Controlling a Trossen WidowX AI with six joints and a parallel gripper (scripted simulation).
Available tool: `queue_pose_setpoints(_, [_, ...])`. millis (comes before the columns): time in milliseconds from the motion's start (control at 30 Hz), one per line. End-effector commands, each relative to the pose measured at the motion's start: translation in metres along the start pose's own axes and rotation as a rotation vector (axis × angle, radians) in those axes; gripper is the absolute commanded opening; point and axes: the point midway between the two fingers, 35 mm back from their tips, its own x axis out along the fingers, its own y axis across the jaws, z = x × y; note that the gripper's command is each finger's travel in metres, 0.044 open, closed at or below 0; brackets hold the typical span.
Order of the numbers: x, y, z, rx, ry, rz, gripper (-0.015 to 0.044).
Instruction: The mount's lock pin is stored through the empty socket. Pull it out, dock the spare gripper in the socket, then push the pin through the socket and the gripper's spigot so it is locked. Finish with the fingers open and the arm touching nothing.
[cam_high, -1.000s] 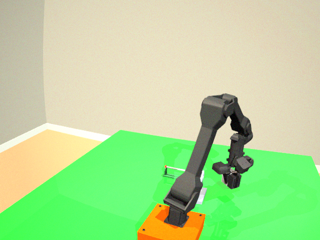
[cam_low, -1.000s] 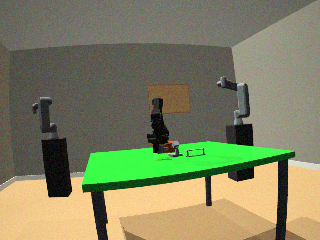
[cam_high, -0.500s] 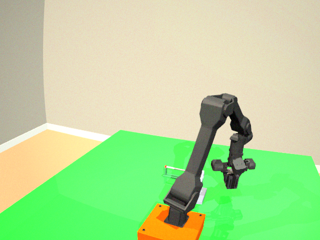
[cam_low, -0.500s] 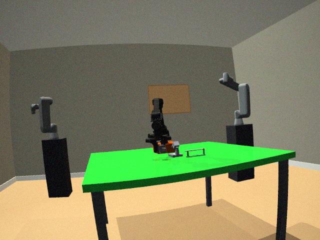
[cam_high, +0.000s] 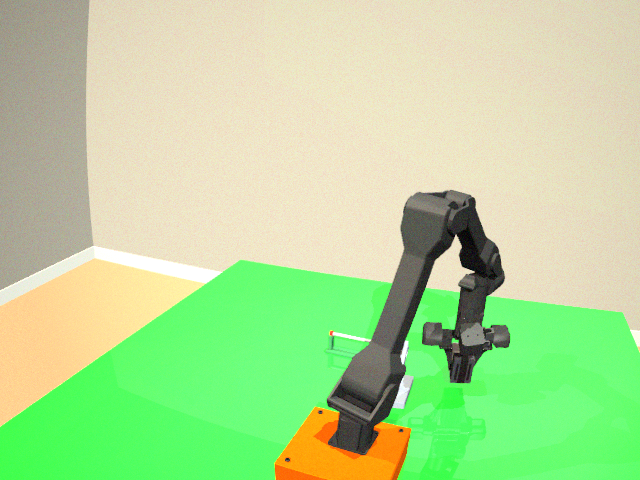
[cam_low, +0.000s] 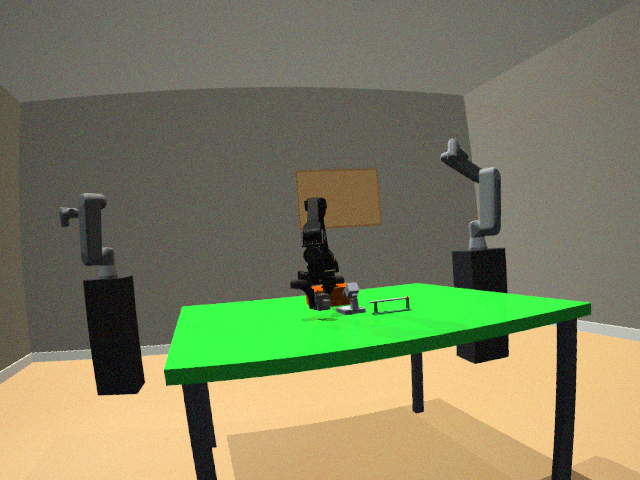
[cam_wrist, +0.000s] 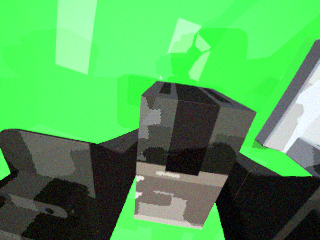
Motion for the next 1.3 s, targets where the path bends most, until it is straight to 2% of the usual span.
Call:
queue_pose_setpoints(0, [0.013, -0.001, 0.002, 0.03, -0.002, 0.0, 0.0])
queue_pose_setpoints(467, [0.031, -0.001, 0.001, 0.036, -0.002, 0.0, 0.0])
queue_pose_setpoints(1033, [0.028, -0.001, 0.002, 0.029, -0.005, -0.003, 0.044])
queue_pose_setpoints(1267, [0.014, -0.002, 0.003, 0.029, -0.011, -0.007, 0.044])
